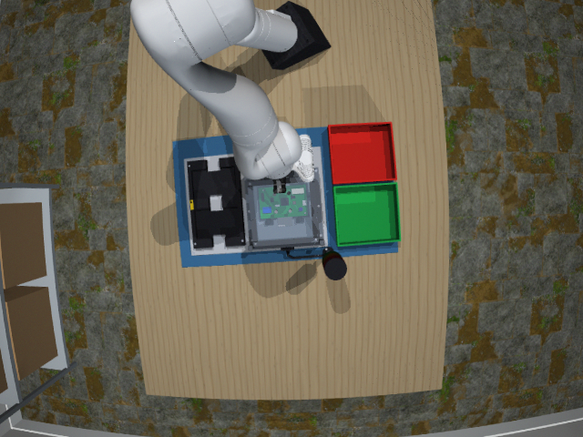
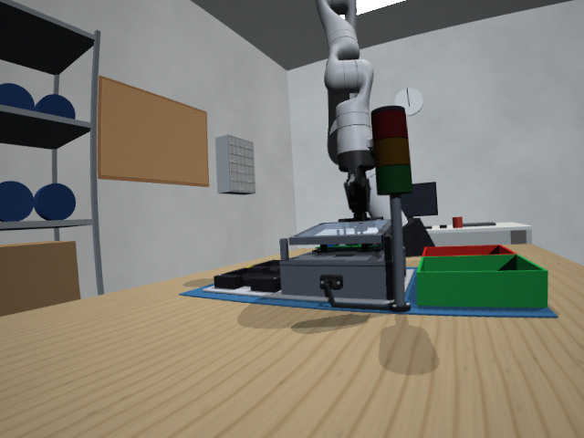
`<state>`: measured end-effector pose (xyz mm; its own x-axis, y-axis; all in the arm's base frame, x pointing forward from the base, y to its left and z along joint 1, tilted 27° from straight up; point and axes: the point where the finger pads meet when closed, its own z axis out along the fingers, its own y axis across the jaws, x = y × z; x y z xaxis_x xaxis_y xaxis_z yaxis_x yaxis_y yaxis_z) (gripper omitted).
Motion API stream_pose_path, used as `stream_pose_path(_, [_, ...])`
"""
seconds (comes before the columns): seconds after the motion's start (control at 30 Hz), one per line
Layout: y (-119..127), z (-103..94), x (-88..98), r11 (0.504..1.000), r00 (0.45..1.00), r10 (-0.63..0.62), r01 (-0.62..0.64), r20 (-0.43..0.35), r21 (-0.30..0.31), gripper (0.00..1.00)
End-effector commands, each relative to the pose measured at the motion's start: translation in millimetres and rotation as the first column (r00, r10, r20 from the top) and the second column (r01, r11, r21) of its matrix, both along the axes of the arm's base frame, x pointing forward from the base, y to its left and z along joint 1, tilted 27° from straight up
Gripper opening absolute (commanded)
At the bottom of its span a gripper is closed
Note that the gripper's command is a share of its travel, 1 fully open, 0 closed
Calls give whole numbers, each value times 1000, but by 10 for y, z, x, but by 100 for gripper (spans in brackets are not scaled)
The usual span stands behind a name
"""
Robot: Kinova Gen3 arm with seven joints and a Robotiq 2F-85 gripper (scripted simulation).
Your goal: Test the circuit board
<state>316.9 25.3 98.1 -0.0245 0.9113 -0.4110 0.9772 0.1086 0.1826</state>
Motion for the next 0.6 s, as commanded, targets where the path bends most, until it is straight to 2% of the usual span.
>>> stream_pose_path(0.0, [-15,-35,0,1000,1000,-5,5,-4,-3,0])
stream_pose_path(0.57, [-54,-120,15,1000,1000,-5,5,-4,-3,0])
